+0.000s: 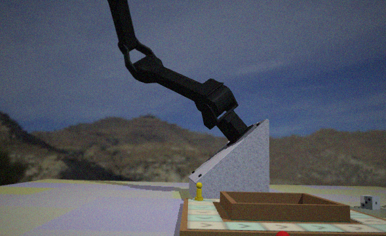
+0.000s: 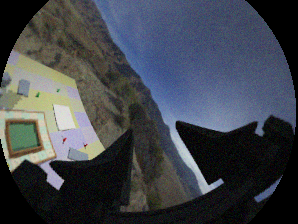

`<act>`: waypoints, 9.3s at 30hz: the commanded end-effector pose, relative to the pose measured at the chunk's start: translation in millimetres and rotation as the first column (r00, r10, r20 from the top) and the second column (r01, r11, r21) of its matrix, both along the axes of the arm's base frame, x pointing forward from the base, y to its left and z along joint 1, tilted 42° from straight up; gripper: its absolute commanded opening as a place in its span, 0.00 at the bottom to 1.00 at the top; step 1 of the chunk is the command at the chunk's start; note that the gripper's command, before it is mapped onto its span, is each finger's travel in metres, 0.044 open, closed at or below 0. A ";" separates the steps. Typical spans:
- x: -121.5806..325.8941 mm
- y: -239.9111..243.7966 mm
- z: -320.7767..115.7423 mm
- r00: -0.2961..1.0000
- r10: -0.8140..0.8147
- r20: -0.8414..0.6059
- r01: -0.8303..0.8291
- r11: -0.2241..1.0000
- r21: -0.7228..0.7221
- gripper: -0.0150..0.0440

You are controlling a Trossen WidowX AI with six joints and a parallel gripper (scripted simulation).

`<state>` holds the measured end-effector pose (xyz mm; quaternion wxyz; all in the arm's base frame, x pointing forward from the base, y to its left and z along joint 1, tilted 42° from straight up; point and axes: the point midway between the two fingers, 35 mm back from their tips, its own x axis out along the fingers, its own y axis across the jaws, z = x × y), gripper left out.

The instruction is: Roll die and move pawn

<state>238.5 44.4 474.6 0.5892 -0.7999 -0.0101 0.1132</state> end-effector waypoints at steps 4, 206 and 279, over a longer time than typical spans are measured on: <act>76.5 37.7 -80.6 0.953 -0.031 -0.302 0.102 0.970 0.222 0.72; 15.9 -114.2 -499.8 0.137 -0.109 -0.985 0.482 0.876 -0.030 0.25; -101.5 -182.4 -420.5 -0.320 -0.606 -0.728 0.527 -0.752 0.395 0.59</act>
